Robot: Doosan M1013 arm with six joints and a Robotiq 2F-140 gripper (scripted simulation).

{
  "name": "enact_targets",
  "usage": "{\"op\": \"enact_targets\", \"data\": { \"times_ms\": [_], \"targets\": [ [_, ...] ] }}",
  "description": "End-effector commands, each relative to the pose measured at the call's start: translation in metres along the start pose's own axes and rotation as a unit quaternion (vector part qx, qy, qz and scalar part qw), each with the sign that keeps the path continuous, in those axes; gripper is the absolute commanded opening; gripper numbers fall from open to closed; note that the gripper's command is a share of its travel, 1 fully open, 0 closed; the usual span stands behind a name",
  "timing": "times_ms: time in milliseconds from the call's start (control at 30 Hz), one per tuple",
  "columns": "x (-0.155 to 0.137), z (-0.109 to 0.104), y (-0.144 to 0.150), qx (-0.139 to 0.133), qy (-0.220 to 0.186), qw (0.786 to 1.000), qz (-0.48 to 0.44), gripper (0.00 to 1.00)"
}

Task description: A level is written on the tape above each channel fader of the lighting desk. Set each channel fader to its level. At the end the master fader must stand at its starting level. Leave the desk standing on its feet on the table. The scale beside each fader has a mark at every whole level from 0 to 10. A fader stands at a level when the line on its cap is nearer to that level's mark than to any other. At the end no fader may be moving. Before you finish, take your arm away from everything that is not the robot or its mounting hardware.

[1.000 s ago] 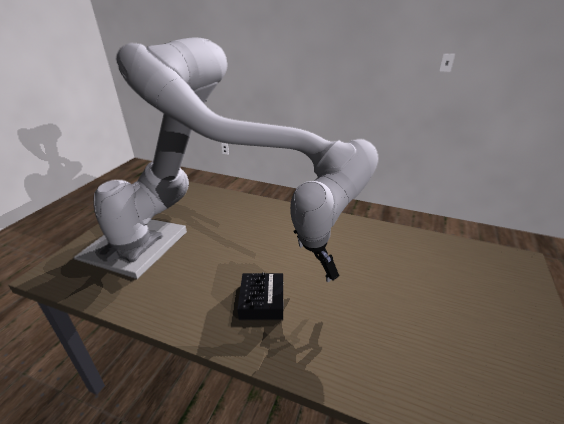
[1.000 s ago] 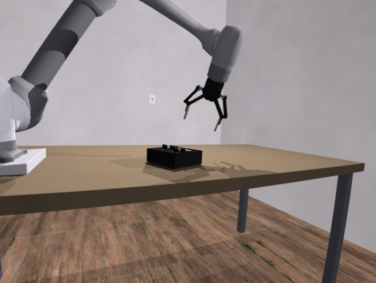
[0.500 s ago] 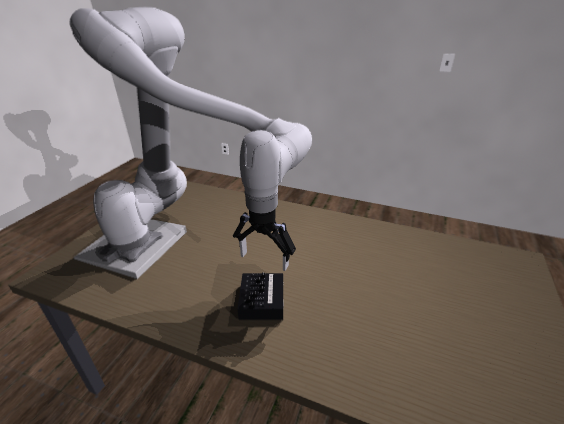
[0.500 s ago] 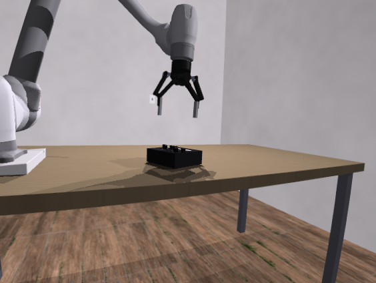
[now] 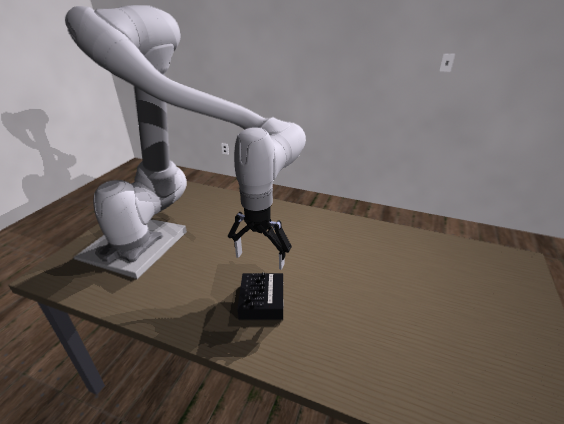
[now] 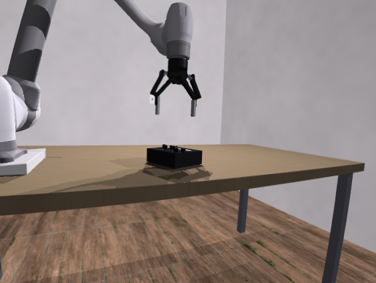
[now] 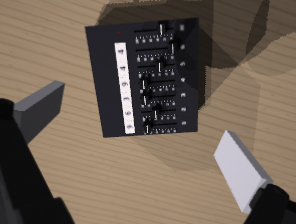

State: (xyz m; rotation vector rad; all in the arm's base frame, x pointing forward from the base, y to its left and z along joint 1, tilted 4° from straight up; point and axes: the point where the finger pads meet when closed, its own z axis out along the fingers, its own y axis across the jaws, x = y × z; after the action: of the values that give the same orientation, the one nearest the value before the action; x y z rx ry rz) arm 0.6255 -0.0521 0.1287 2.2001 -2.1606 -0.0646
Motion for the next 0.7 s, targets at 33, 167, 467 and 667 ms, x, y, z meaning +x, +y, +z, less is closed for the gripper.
{"op": "enact_targets", "data": {
  "times_ms": [33,167,467,667],
  "targets": [
    [0.000,0.001,0.001,0.000,0.000,1.000,-0.015,1.00],
    [0.000,0.007,0.005,0.002,-0.001,0.995,-0.100,1.00],
    [0.002,0.028,0.020,0.008,0.003,0.928,-0.372,1.00],
    [0.003,0.046,0.035,0.007,0.012,0.853,-0.521,1.00]
  ]
}}
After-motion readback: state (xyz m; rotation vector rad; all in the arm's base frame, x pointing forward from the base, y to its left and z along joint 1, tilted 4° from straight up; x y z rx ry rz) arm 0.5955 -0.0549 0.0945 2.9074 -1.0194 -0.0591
